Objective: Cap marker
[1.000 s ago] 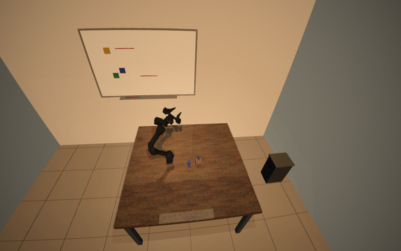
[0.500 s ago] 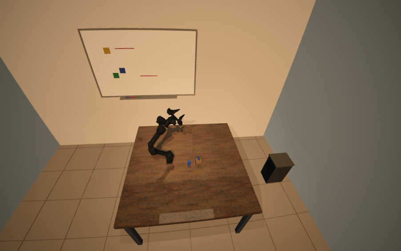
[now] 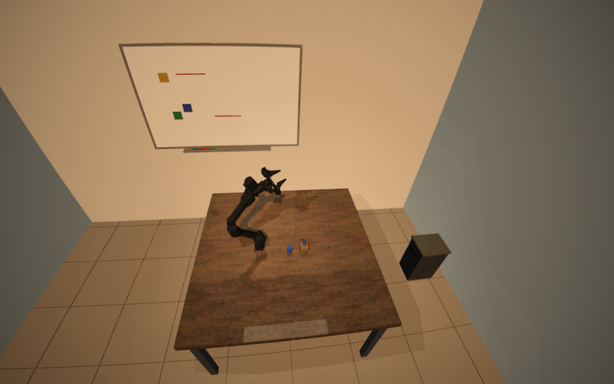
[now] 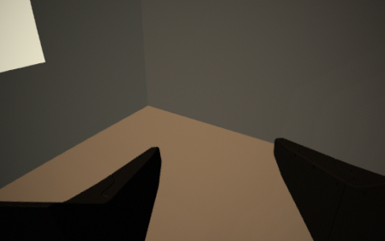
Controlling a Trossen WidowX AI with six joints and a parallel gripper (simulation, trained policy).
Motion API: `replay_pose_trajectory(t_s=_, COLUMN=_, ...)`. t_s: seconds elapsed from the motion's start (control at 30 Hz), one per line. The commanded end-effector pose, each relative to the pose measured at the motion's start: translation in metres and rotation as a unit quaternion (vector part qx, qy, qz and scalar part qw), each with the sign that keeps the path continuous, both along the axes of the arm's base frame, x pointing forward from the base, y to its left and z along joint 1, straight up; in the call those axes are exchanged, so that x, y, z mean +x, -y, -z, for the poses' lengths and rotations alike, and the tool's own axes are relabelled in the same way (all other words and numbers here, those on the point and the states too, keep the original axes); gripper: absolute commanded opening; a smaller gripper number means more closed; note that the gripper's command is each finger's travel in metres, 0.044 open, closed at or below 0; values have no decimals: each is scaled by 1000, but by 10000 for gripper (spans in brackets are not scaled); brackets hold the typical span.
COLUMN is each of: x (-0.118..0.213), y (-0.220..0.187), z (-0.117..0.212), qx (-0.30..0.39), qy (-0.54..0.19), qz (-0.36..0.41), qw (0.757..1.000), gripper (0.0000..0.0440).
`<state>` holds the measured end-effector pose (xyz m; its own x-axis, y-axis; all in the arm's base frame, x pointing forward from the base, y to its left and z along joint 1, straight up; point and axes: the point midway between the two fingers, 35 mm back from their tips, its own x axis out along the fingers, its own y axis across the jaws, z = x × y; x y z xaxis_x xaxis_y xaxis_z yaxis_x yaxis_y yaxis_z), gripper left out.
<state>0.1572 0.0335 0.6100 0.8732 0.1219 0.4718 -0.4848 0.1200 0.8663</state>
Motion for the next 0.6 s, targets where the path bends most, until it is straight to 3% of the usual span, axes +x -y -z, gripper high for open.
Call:
replay_pose_trajectory(t_s=0.0, x=7, y=-5, z=11, qx=-7, qy=-24, qz=-7, qw=1000, gripper=316)
replay_pose_trajectory(t_s=0.57, x=29, y=-21, z=54, qx=-30, qy=-114, qz=-26, qw=993, gripper=319)
